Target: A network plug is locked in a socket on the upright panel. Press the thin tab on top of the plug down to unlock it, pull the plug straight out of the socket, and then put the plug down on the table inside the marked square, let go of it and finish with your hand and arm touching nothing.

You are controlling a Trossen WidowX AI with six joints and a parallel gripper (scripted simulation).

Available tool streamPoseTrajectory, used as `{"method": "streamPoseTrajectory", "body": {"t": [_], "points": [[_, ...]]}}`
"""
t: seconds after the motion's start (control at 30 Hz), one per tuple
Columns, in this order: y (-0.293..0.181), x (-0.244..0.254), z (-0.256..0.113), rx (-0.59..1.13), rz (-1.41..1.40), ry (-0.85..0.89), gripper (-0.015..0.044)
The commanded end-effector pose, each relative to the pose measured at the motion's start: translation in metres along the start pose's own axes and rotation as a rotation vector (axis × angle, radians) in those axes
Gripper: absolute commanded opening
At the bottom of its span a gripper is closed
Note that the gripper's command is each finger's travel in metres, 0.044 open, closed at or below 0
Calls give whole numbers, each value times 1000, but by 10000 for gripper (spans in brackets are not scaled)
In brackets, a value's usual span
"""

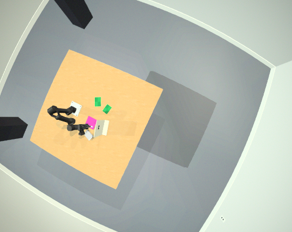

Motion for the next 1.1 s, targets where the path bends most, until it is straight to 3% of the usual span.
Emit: {"method": "streamPoseTrajectory", "body": {"t": [0.0, 1.07], "points": [[1, 3, 0, 0, 1, 0, 0], [1, 61, -20, -8, 12, -5, 0]]}}
Point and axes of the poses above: the point midway between the two fingers, 35 mm back from their tips, its own z axis out along the fingers, its own x axis across the jaws, y = z × x, the point moved 5 cm from there along -z, back along the fingers, and after that the axes turned 4 degrees about -z, right-handed, at the moved point
